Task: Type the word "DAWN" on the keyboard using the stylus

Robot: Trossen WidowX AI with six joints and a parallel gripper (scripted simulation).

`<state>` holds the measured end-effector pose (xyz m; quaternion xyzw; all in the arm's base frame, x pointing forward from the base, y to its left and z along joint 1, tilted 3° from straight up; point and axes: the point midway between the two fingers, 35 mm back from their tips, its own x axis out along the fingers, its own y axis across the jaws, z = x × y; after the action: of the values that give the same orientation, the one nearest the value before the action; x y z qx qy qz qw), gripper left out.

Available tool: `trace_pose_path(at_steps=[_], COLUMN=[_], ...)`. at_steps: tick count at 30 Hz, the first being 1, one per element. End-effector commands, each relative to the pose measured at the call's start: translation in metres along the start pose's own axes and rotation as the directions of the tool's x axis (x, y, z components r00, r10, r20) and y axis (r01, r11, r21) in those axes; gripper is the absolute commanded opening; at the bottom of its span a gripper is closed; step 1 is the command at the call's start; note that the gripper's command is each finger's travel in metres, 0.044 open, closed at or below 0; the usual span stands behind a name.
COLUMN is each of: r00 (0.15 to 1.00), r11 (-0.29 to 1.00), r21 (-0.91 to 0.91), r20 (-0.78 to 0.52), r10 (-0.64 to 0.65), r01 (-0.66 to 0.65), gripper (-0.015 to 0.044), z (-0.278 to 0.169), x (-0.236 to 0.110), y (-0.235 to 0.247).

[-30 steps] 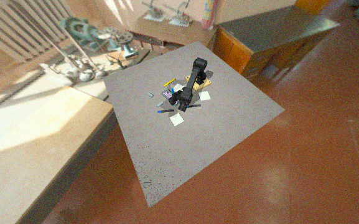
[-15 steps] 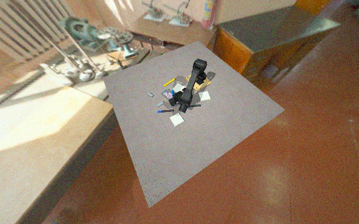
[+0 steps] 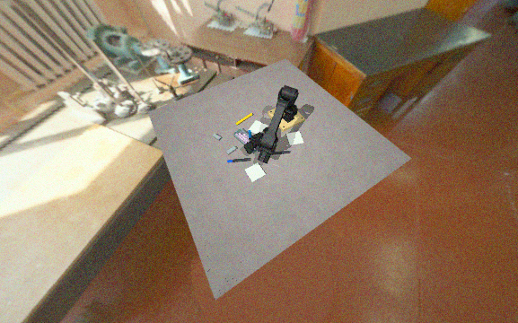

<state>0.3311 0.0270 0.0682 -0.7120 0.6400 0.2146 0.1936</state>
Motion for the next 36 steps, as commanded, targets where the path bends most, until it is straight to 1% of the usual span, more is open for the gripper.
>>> trace_pose_path(at_steps=[1,31,36], r00=[1.000,1.000,1.000], r11=[1.000,1.000,1.000], r21=[0.005,0.005,0.006], r20=[0.002,0.002,0.002], r10=[0.001,0.001,0.001], r01=[-0.001,-0.001,-0.001], gripper=[0.0081,0.0081,0.0081], z=[0.002,0.008,-0.007], x=[0.001,0.005,-0.004], y=[0.000,0.000,0.000])
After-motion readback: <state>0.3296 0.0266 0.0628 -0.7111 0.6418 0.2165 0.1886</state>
